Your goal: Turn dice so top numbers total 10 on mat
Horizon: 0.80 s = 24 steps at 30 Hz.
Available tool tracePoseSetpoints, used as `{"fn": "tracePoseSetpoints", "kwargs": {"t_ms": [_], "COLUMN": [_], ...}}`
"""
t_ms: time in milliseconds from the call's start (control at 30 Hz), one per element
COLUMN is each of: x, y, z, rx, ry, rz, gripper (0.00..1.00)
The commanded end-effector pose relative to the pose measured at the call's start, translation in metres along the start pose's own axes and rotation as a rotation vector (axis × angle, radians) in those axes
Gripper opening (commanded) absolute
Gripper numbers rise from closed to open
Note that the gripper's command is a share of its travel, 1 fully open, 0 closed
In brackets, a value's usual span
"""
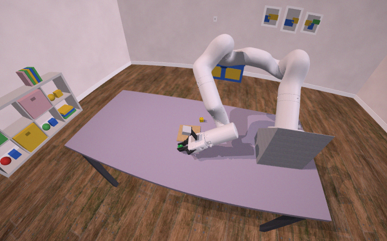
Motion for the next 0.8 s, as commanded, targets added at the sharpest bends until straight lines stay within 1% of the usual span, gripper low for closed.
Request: {"fn": "tracePoseSetpoints", "kwargs": {"t_ms": [0, 767], "x": [-0.0009, -0.0080], "y": [-0.0010, -0.0049], "z": [0.0003, 0.0019], "rx": [0.000, 0.000], "ry": [0.000, 0.000], "rz": [0.001, 0.001], "gripper": [0.21, 0.21]}}
Point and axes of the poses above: the point where the finger pads meet when closed, its own y axis back along the fingers, its own z axis across the jaws, x = y × z, the point moved 1 cm from there along y, back along the fingers, and after that the axes turned 13 degrees about -y, right-handed, at the moved point
